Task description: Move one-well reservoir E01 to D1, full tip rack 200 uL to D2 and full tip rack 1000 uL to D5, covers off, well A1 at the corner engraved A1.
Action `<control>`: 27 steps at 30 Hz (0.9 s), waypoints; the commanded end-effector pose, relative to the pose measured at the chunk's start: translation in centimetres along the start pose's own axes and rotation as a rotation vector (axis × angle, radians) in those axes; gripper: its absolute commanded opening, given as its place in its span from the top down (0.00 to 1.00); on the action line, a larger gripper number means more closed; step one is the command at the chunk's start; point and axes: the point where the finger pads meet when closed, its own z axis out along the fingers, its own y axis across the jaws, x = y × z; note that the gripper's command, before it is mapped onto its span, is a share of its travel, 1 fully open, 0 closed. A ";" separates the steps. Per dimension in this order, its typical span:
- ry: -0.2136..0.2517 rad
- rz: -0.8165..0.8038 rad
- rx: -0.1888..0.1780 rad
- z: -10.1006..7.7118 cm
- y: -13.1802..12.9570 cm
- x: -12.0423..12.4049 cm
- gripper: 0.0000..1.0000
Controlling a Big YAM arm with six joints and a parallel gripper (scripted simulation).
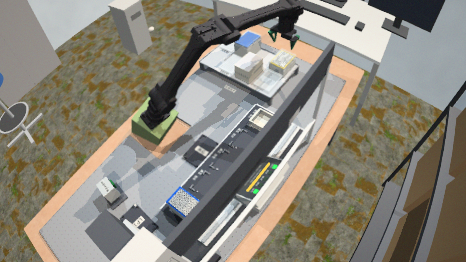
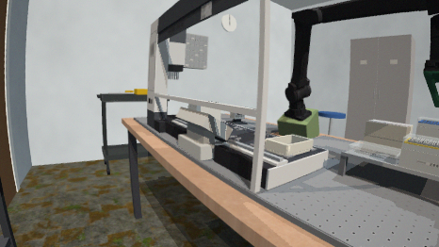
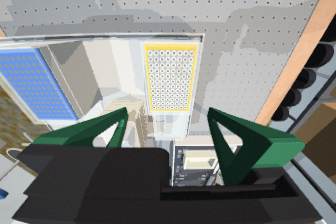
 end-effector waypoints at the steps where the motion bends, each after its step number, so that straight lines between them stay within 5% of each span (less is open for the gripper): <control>1: -0.053 0.036 0.018 -2.6 -2.4 -0.9 0.00; 9: -0.053 0.020 0.013 -2.5 -1.1 -0.8 0.00; 10: -0.019 0.008 0.007 -0.2 -0.7 -0.5 0.00; 15: -0.011 0.009 0.005 1.3 -1.0 -0.4 0.00; 19: -0.018 0.009 0.007 1.3 -1.0 -0.6 0.00; 20: -0.061 0.000 0.013 -1.0 -0.4 -1.1 0.00; 27: -0.022 0.013 0.007 2.5 -1.2 -0.6 0.00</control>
